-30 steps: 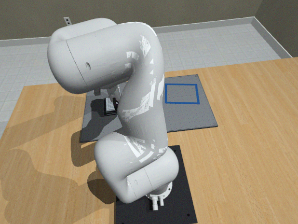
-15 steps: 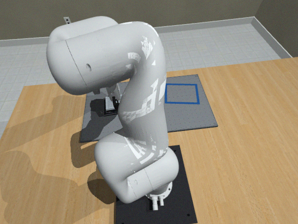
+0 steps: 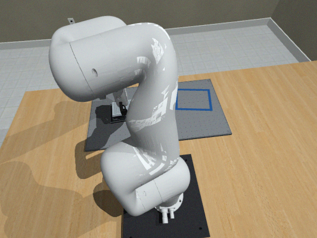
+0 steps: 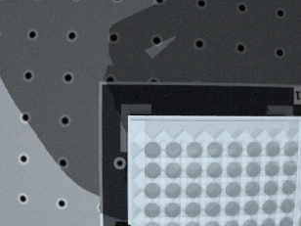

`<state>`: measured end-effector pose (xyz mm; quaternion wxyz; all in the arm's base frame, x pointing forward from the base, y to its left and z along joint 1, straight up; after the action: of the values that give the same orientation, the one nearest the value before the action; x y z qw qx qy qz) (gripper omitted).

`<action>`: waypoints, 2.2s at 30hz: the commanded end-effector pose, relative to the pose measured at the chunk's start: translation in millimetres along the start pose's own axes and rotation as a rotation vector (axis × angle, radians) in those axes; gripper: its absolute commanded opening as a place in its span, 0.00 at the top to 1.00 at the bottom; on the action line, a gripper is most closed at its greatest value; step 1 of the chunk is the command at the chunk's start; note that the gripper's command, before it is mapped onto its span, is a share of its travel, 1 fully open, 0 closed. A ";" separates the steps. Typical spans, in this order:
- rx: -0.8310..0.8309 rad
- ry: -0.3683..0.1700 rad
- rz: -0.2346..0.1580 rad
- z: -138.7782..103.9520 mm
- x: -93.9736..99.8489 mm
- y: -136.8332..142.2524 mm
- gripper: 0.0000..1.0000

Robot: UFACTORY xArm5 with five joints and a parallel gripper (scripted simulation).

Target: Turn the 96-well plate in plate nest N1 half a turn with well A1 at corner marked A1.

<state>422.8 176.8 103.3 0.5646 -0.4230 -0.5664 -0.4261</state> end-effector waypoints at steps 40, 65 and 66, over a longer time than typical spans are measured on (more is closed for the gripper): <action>0.000 0.004 -0.004 -0.3 61.6 1.1 1.00; -0.233 0.004 -0.003 -33.4 60.4 -3.6 1.00; -0.233 0.004 -0.003 -33.4 60.4 -3.6 1.00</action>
<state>426.3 150.6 162.4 0.5182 -0.4790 -0.5196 -0.4816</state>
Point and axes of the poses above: the point where the finger pads meet when closed, its own x axis back along the fingers, its own y axis across the jaws, z = x × y, the point moved 8 cm from there along x, back along the fingers, and after that the axes turned 10 degrees about x, right-handed, at the moved point
